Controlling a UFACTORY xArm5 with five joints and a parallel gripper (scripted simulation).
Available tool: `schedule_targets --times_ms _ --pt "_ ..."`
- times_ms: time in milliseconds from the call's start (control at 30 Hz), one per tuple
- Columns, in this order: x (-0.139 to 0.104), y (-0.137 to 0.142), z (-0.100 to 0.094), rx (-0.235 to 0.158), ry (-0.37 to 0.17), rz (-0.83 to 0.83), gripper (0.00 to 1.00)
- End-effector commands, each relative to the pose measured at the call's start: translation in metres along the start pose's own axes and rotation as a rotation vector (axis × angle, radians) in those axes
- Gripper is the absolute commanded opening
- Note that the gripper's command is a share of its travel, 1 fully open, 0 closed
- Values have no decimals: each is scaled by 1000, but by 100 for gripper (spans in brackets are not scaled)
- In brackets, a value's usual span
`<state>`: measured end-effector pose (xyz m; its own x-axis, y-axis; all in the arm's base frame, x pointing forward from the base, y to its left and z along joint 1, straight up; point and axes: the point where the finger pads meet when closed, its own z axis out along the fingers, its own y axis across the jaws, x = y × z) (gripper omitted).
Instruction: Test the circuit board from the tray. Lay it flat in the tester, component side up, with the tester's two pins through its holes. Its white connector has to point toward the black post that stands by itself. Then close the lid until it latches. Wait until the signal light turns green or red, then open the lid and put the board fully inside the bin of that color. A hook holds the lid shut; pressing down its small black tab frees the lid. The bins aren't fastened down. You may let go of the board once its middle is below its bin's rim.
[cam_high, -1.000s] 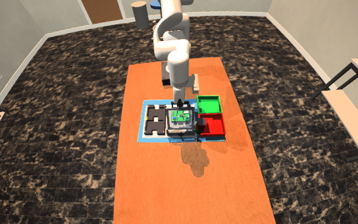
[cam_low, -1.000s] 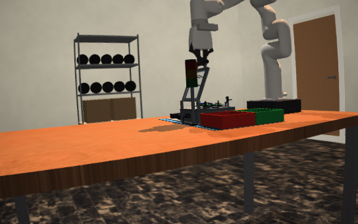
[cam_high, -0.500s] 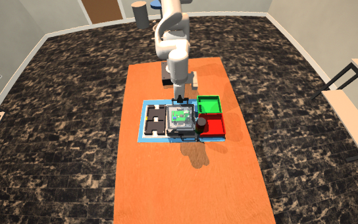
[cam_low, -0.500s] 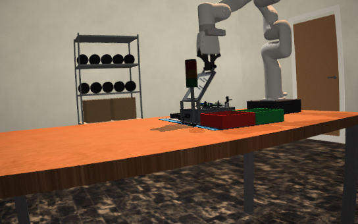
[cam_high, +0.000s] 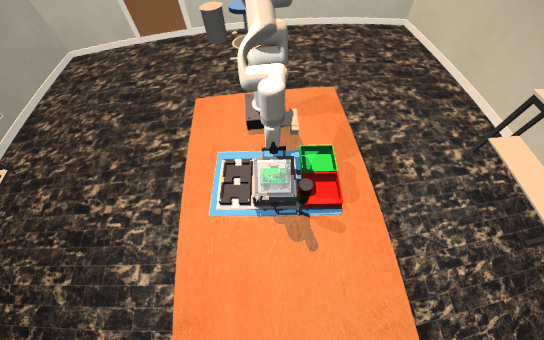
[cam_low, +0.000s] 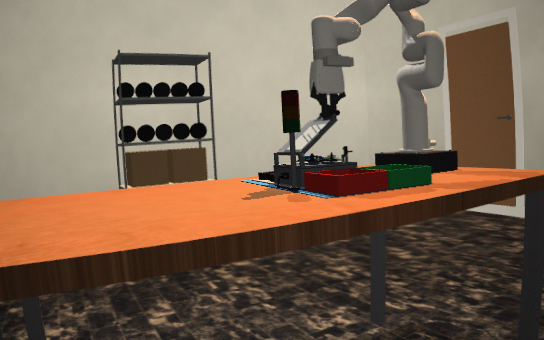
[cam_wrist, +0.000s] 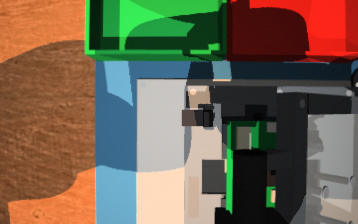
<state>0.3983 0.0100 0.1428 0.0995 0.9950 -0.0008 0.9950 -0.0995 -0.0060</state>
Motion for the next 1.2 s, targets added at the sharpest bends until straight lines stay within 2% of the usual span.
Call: schedule_targets --times_ms 0,400,967,1167 --pt "0 -6 8 -5 1 0 0" --pt "0 -25 45 -5 1 0 0" --pt "0 -35 77 -5 1 0 0" --pt "0 -36 83 -5 1 0 0"
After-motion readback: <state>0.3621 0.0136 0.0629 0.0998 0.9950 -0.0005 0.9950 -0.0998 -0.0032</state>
